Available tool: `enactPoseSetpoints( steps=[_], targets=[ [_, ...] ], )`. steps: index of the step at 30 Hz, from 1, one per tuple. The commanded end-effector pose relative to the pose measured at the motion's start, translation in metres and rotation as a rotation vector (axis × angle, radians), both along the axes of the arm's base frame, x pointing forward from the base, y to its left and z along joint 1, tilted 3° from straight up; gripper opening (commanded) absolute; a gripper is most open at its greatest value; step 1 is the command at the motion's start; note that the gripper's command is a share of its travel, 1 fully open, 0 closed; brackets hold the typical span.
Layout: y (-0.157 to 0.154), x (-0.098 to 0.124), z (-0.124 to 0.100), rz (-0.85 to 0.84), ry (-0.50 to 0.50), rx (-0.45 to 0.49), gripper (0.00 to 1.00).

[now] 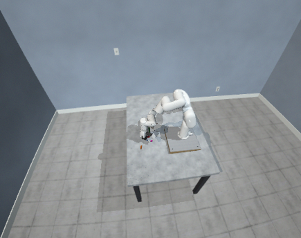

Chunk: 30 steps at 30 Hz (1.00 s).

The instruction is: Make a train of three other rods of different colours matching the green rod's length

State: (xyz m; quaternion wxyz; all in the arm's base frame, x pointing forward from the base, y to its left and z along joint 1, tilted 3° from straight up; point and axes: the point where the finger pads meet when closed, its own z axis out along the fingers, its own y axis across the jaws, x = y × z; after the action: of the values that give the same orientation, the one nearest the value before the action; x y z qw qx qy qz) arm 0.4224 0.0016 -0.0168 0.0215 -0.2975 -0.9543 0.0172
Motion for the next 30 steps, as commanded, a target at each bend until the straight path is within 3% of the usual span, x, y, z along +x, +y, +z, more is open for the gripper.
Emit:
enactPoseSetpoints(
  steps=[1, 30],
  targets=[
    [0.000, 0.002, 0.001, 0.000, -0.004, 0.000, 0.04],
    [0.000, 0.001, -0.011, 0.000, -0.004, 0.000, 0.04]
  ],
)
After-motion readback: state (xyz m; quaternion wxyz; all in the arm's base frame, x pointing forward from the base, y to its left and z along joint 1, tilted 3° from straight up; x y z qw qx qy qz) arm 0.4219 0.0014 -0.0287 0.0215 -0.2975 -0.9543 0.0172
